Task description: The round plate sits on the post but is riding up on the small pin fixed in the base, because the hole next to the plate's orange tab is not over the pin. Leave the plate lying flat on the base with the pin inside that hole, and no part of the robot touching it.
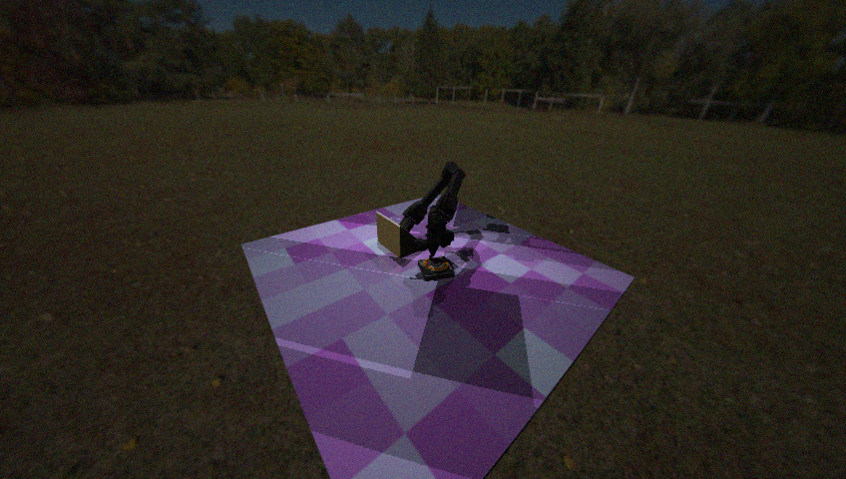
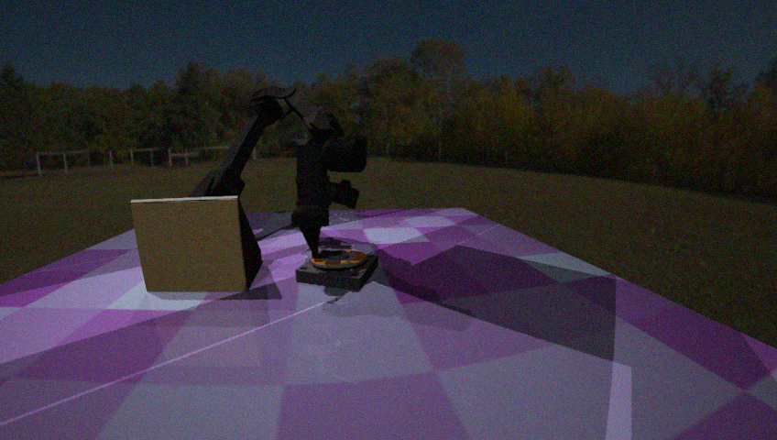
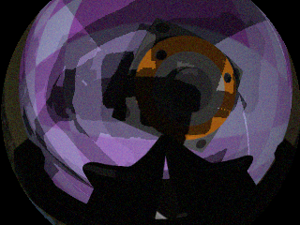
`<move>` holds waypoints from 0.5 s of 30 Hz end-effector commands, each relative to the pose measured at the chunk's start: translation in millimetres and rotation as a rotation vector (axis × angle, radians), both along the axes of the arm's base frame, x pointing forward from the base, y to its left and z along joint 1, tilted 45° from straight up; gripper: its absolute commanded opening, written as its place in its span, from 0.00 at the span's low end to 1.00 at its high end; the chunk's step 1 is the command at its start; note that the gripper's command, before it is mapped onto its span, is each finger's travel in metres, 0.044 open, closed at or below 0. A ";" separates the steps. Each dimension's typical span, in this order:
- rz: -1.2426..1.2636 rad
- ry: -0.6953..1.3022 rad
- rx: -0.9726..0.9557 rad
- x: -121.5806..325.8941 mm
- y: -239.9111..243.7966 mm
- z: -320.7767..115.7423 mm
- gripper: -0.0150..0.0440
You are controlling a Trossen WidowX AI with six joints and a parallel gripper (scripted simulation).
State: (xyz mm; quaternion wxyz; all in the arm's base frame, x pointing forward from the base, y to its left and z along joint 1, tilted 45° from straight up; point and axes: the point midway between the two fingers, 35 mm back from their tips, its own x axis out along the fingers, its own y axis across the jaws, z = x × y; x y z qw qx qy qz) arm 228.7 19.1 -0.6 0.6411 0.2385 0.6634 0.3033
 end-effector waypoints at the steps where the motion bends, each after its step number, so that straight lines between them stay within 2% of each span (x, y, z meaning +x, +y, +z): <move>1: 0.002 -0.003 -0.008 -1.2 -4.9 -4.1 0.25; 15: 0.002 -0.003 -0.009 -2.7 -17.3 -15.0 0.25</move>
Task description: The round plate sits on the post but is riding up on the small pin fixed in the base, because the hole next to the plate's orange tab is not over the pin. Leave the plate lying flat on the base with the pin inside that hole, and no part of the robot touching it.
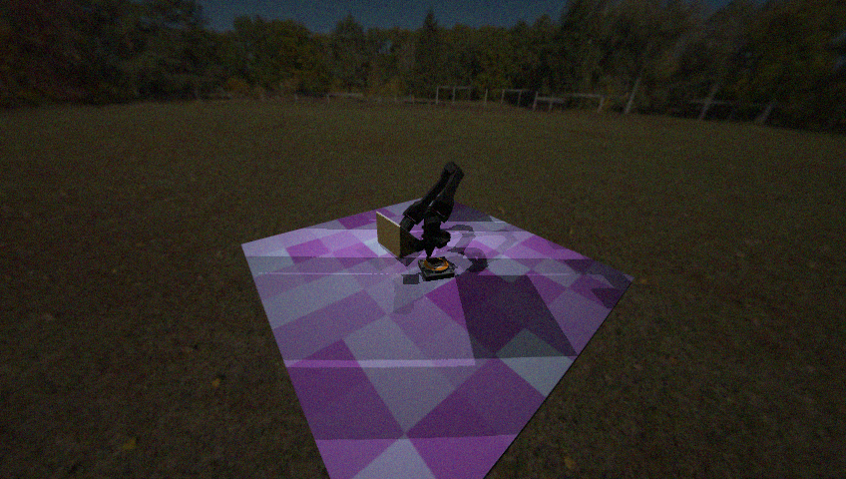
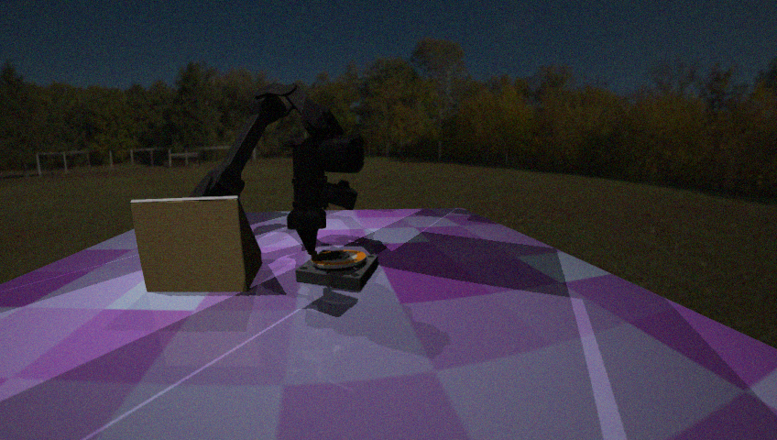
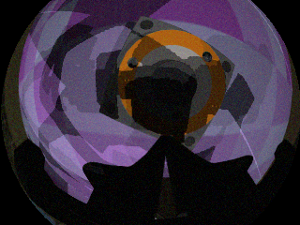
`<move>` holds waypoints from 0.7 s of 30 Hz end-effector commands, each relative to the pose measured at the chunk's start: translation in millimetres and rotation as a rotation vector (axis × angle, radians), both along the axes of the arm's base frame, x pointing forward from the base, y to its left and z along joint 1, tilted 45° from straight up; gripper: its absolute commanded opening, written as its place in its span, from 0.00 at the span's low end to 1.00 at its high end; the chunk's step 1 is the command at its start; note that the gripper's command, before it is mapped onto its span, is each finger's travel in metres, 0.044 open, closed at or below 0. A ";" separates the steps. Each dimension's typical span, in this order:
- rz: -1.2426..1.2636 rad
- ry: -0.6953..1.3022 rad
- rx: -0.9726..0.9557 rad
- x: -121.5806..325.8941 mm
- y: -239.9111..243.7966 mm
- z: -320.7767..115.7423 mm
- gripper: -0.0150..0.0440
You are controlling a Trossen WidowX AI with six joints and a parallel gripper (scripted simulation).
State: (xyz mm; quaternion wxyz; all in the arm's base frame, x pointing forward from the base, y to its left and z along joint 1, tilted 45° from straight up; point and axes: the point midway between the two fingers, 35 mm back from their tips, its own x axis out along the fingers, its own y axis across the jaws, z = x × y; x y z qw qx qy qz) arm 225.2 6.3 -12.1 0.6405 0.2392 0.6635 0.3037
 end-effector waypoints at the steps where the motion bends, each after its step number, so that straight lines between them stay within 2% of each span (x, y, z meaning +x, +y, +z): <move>1: 0.002 -0.004 -0.010 1.0 -5.4 -4.4 0.25; 21: 0.002 -0.005 -0.011 10.2 -23.0 -21.2 0.25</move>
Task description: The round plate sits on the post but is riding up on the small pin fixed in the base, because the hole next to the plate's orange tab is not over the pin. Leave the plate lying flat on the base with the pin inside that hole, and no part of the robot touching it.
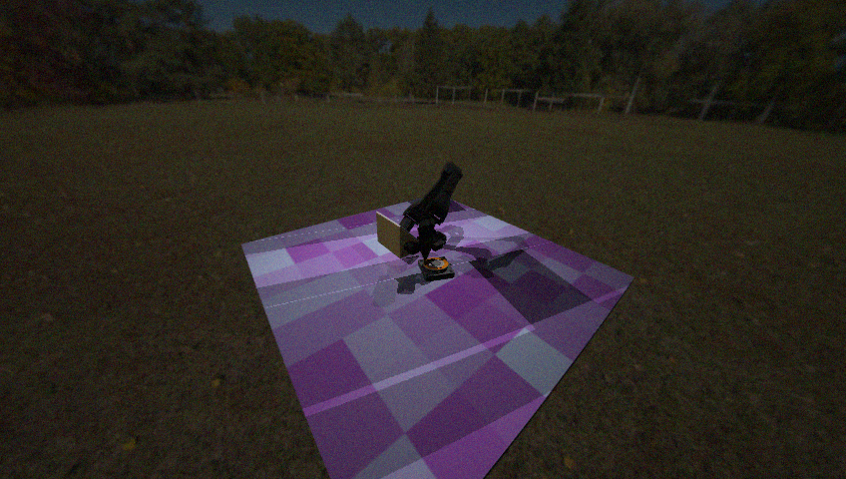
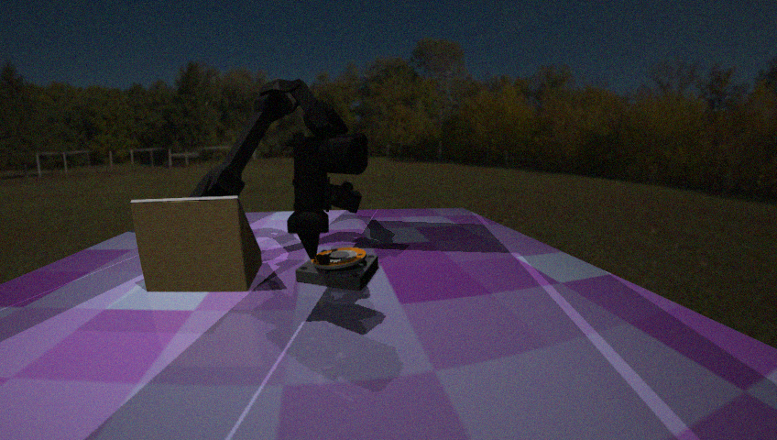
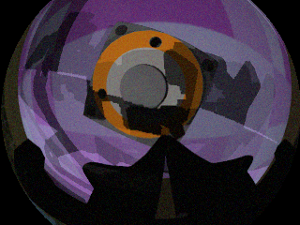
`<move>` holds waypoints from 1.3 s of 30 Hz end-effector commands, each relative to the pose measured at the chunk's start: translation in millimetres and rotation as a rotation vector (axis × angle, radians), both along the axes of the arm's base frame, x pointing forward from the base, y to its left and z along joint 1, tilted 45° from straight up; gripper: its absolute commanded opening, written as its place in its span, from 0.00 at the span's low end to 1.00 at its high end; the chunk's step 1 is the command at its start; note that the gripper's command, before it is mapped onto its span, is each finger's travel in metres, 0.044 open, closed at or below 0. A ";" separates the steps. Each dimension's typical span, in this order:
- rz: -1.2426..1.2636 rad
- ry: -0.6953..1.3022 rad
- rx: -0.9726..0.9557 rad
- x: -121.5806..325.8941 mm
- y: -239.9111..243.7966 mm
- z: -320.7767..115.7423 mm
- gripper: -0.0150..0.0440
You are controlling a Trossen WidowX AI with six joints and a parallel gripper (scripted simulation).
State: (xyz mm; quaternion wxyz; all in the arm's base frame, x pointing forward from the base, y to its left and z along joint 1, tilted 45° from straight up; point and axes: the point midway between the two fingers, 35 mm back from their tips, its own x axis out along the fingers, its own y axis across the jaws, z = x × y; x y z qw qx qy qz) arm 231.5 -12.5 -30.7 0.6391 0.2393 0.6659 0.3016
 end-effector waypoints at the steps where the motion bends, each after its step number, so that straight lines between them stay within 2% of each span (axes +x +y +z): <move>1: 0.002 -0.011 -0.008 4.8 -5.1 -3.4 0.25; 30: 0.002 -0.012 -0.009 19.0 -15.0 -12.5 0.25; 39: 0.002 -0.011 -0.011 19.4 -43.4 19.1 0.25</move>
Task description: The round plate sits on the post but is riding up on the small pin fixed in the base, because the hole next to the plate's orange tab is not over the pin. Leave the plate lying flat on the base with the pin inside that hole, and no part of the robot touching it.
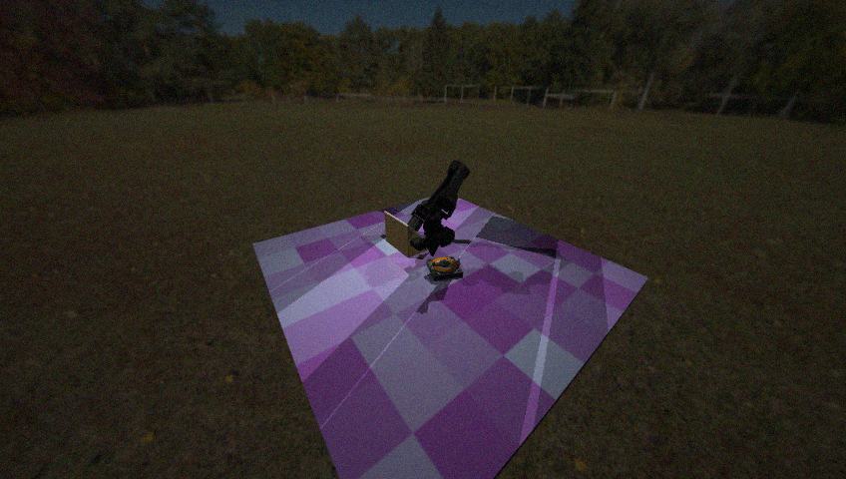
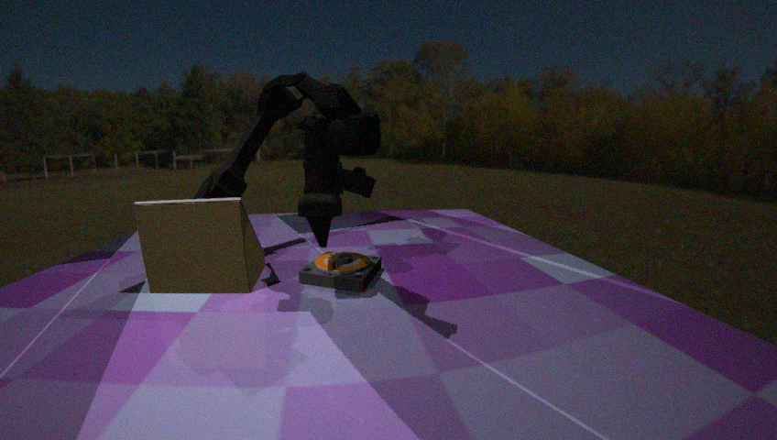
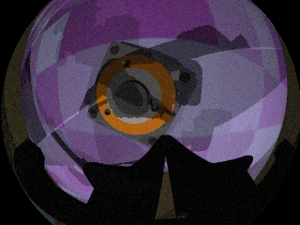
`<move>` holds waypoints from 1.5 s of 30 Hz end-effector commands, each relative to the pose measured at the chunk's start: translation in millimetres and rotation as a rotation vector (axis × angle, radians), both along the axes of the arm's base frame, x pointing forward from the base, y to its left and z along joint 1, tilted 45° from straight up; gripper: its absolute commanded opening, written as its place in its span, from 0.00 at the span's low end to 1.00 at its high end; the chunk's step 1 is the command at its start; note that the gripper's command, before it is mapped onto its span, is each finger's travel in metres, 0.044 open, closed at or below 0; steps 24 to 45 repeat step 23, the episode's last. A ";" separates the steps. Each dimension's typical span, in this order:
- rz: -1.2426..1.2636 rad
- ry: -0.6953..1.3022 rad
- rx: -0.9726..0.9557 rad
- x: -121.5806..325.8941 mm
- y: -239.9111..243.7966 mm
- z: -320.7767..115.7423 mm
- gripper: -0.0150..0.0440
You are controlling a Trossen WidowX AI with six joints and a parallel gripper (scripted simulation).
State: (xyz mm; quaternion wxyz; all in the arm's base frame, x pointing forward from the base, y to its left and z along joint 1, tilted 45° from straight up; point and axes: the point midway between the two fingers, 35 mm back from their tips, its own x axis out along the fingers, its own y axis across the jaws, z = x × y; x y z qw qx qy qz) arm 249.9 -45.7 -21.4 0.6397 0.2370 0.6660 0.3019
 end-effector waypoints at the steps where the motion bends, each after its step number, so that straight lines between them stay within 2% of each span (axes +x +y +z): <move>1: -0.001 -0.009 -0.008 0.8 -12.0 12.2 0.25; 45: -0.005 -0.007 -0.004 1.3 -7.2 7.3 0.25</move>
